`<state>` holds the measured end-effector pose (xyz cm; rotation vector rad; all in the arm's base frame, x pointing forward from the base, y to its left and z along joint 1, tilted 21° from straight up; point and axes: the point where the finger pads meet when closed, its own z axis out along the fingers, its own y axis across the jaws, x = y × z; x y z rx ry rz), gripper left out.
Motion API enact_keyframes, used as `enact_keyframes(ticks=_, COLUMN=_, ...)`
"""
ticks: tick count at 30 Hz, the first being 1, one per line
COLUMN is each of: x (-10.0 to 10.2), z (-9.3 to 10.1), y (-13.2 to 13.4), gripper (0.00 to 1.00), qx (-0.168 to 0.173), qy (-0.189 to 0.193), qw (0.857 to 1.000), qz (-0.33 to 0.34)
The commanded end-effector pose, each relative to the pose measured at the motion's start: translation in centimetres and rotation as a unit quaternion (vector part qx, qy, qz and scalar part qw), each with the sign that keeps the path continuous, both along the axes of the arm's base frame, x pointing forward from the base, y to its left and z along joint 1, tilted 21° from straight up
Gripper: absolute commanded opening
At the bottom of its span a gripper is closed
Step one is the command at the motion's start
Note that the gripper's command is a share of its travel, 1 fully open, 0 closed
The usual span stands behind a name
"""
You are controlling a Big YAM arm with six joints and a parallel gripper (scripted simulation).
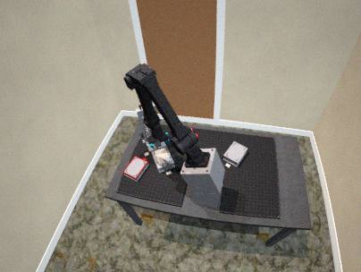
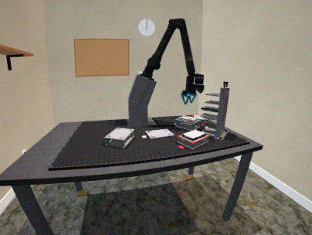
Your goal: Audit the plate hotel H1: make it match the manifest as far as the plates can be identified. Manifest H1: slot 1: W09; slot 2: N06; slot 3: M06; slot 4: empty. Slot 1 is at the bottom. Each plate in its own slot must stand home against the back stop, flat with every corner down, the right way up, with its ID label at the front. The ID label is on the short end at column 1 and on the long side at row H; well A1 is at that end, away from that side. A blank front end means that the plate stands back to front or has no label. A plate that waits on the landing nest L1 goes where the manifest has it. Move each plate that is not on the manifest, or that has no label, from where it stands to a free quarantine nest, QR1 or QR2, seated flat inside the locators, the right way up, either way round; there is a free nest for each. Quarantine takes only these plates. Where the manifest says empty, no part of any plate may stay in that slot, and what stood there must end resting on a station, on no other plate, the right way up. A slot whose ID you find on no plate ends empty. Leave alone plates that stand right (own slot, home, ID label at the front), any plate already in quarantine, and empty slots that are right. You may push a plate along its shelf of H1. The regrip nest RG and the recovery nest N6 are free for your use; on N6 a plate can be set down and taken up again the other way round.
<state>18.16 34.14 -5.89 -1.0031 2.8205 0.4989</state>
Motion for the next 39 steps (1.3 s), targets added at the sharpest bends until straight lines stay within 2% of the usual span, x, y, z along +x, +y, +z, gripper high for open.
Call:
enact_keyframes(ticks=1, x=0.8, z=0.1, y=2.0, gripper=1.0, qx=0.019, qy=-0.011, qw=1.0, qz=-0.002)
enact_keyframes(ticks=13, x=0.5, z=-3.9, y=3.1, gripper=1.0, qx=0.016, qy=-0.009, qw=1.0, qz=-0.002)
enact_keyframes(ticks=17, x=0.8, z=-4.5, y=3.1, gripper=1.0, qx=0.015, qy=-0.009, qw=1.0, qz=-0.007)
enact_keyframes(ticks=19, x=0.7, z=-4.6, y=3.2, gripper=1.0, qx=0.015, qy=-0.008, qw=1.0, qz=-0.004)
enact_keyframes(ticks=21, x=1.2, z=-3.2, y=3.9, gripper=1.0, qx=0.031, qy=-0.018, qw=0.999, qz=-0.003)
enact_keyframes(ticks=25, x=0.7, z=-4.2, y=2.8, gripper=1.0, qx=0.014, qy=-0.009, qw=1.0, qz=-0.003)
enact_keyframes(ticks=39, x=0.7, z=-4.2, y=2.8, gripper=1.0, qx=0.014, qy=-0.009, qw=1.0, qz=-0.003)
